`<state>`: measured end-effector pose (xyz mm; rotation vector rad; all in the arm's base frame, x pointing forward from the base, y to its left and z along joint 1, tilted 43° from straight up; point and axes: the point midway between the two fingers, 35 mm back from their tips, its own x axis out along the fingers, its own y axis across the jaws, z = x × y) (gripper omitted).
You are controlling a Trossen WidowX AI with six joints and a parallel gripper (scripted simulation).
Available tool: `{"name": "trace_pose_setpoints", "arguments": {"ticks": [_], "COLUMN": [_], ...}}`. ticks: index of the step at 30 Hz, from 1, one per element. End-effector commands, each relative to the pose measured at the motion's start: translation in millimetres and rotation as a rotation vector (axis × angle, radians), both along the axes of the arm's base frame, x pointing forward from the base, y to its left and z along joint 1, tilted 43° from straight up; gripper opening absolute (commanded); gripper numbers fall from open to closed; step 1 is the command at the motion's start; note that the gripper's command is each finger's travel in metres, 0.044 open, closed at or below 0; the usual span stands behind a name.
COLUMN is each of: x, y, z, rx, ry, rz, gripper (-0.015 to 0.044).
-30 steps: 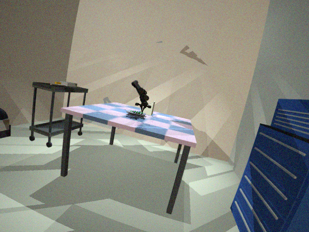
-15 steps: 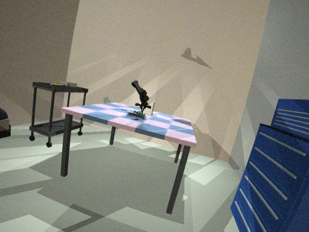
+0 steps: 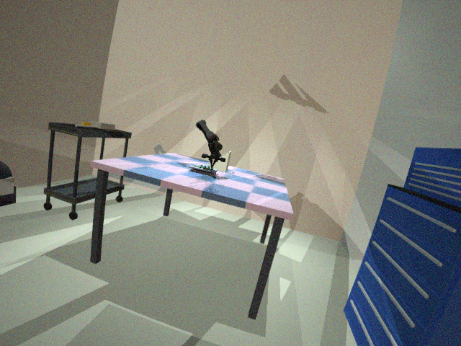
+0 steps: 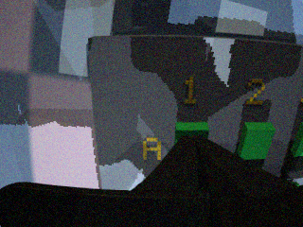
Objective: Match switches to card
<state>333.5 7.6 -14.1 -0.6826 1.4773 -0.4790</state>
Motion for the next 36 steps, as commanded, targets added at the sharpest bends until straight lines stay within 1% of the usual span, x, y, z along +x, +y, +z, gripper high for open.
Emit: {"name": "trace_pose_setpoints", "arguments": {"ticks": [1,36], "x": [0.1,0.5], "y": [-0.9,-4.1], "z": [-0.4,-3.8], "rx": [-0.004,-0.004], "ry": [0.001,0.001], "rz": [0.003,0.003], "gripper": [0.0,0.0]}}
